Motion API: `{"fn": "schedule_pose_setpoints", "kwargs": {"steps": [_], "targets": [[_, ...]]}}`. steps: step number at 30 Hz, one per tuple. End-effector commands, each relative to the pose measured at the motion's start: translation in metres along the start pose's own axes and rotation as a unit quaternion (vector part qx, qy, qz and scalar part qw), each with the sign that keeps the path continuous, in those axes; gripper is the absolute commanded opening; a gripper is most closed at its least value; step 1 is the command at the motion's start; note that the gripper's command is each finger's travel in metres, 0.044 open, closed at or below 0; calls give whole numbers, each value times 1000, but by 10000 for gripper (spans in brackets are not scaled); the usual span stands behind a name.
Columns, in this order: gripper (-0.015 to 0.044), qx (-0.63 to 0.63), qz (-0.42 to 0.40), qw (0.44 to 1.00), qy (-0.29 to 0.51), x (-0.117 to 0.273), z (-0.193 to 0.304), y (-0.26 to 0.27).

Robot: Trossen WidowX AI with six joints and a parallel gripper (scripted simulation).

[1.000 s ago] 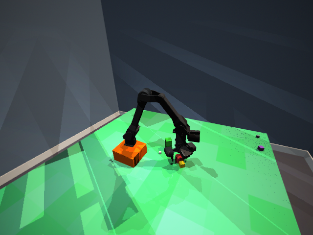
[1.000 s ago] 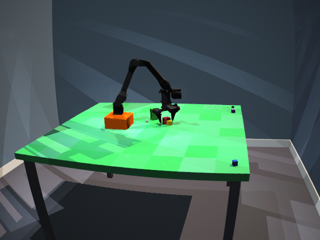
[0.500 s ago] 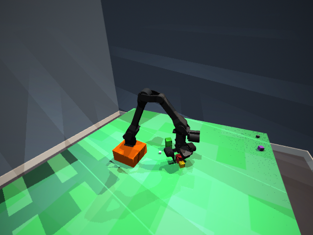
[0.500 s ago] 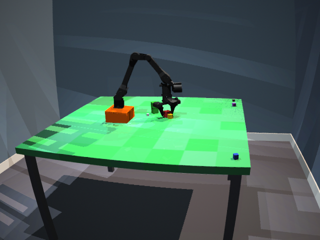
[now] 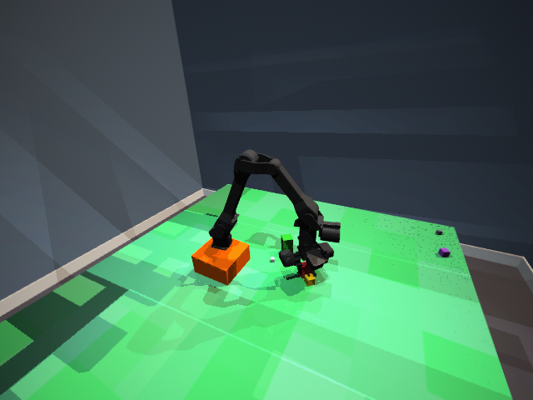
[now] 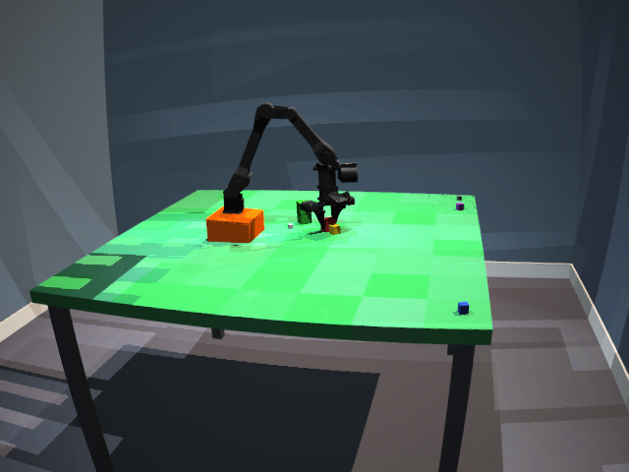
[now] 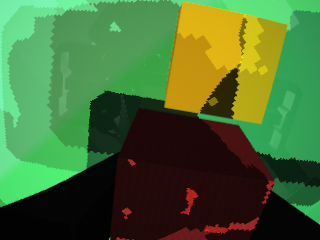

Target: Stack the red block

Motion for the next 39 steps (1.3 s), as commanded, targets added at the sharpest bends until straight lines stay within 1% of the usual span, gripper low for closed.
{"fn": "schedule_pose_setpoints", "kwargs": {"steps": [1, 2, 24, 34, 39], "targets": [[19, 2, -2, 1000, 1, 10, 0, 1], [0, 2, -2, 1000, 1, 14, 0, 1], [0, 2, -2, 1000, 1, 114, -1, 0], [0, 2, -2, 1000, 1, 117, 0, -1], [0, 2, -2, 1000, 2, 117, 25, -3]]}}
Point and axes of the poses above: the point midway between the two fingers, 35 mm back from their tips, its own x axis back along the fingers, its own y axis across the jaws, z = x × y, the point moved 8 cm from there along x, back along the fingers, and after that the axes turned 7 degrees about -x, right-handed, at the moved point
